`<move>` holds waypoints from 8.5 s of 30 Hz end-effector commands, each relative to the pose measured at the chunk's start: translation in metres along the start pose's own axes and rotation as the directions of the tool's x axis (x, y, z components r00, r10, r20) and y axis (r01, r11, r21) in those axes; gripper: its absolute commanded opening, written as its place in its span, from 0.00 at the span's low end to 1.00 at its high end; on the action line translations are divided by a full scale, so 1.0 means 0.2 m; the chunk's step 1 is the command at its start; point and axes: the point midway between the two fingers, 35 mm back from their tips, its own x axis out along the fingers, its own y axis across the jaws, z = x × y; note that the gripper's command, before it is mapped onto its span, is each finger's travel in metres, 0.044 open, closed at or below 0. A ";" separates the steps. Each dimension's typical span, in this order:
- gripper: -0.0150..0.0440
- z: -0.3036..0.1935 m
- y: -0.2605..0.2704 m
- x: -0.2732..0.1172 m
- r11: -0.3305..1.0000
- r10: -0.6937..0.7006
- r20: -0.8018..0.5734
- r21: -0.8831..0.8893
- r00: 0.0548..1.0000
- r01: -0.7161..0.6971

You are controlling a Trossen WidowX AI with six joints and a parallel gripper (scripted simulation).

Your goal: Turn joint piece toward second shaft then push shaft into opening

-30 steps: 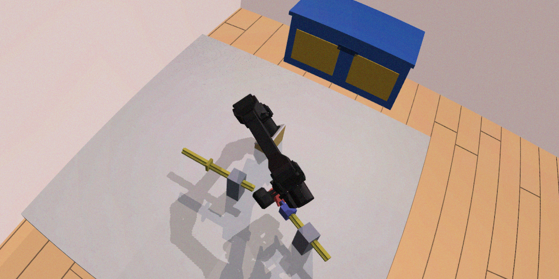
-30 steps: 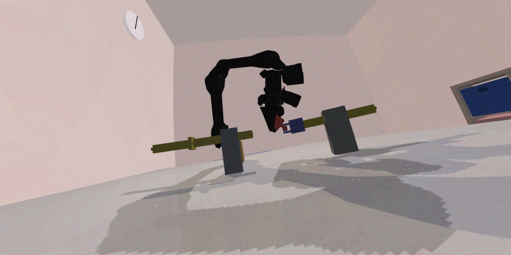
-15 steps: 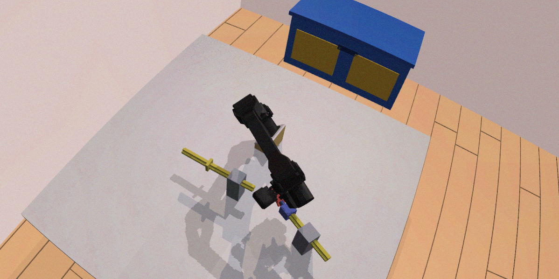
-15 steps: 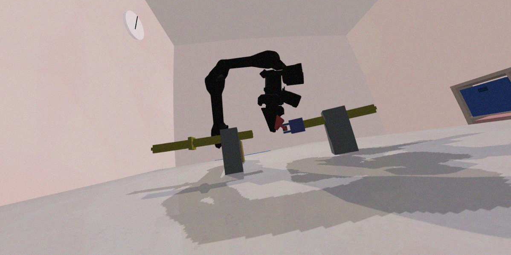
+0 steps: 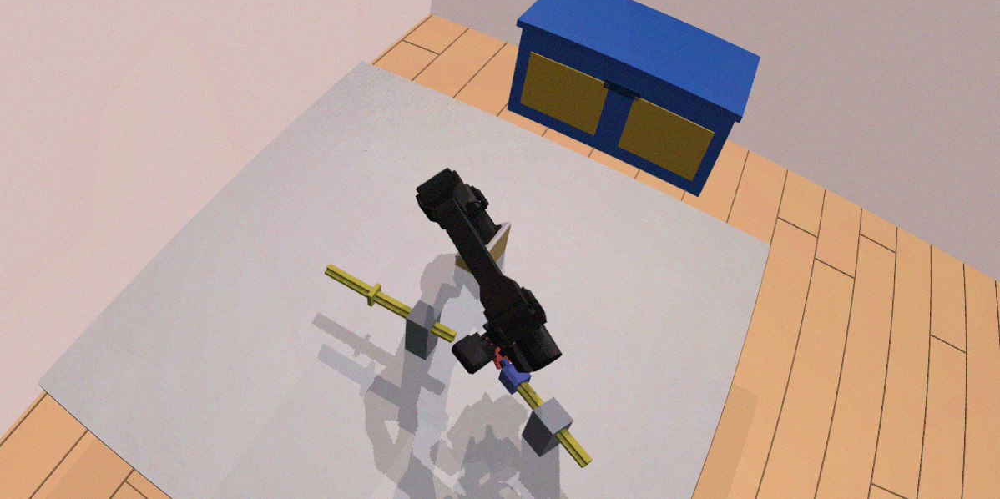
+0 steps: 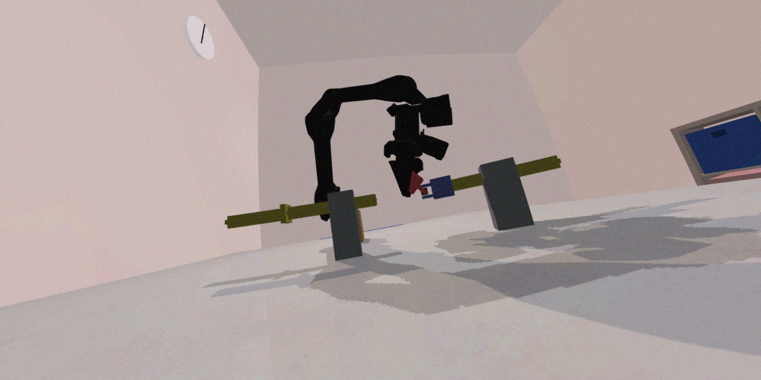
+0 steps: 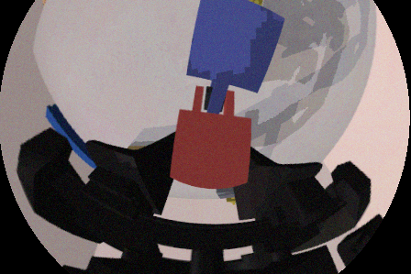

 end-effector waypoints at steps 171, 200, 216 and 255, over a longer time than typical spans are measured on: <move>1.00 -0.03 -0.05 0.10 0.980 0.049 0.440 -0.197 0.896 0.043; 1.00 -0.05 -0.04 -0.08 0.980 -0.042 0.030 -0.191 0.999 0.047; 1.00 -0.24 -0.02 -0.68 0.993 -0.109 0.334 -0.003 0.936 0.117; 1.00 -0.47 -0.11 -0.37 0.723 -0.075 0.183 0.687 0.980 -0.073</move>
